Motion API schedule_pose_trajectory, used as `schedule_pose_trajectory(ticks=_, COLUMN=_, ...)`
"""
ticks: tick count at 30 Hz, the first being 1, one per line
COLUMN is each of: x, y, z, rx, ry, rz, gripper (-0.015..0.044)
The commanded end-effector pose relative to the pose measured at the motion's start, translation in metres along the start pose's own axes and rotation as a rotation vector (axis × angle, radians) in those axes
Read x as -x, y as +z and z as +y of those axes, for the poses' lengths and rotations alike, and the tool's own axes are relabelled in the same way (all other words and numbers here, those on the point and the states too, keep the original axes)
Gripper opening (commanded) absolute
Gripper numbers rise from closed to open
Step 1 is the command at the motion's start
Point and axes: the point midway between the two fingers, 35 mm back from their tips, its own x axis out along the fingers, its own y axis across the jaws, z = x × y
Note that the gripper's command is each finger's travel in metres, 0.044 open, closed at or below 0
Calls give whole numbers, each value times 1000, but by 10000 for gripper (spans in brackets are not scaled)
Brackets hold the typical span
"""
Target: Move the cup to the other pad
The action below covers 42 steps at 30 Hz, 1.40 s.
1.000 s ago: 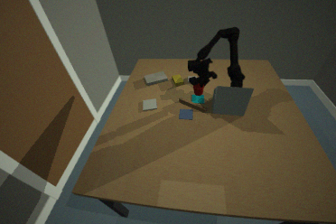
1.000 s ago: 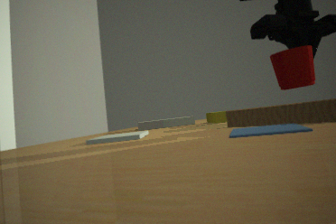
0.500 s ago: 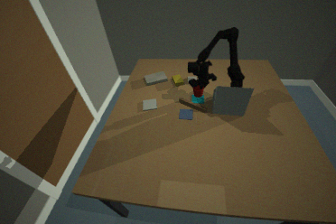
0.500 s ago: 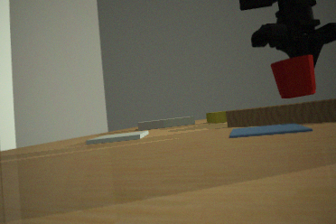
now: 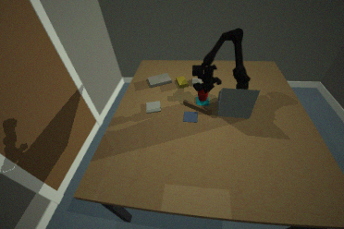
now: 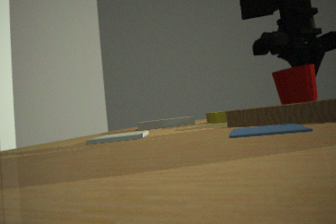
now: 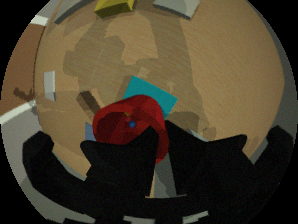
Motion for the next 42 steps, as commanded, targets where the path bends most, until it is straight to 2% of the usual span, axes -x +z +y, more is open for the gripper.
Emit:
schedule_pose_trajectory(ticks=1, x=-6, y=-1, z=-2, rx=8, ry=-8, rz=-3, gripper=0)
schedule_pose_trajectory(ticks=15, x=-20, y=-1, z=-5, rx=8, ry=-10, rz=-5, gripper=0)
schedule_pose_trajectory(ticks=28, x=-17, y=0, z=-3, rx=0, ry=-3, rz=-3, gripper=0)
schedule_pose_trajectory(ticks=33, x=-17, y=0, z=-3, rx=0, ry=-3, rz=-3, gripper=128)
schedule_pose_trajectory(ticks=42, x=-15, y=0, z=-2, rx=0, ry=-3, rz=-2, gripper=128)
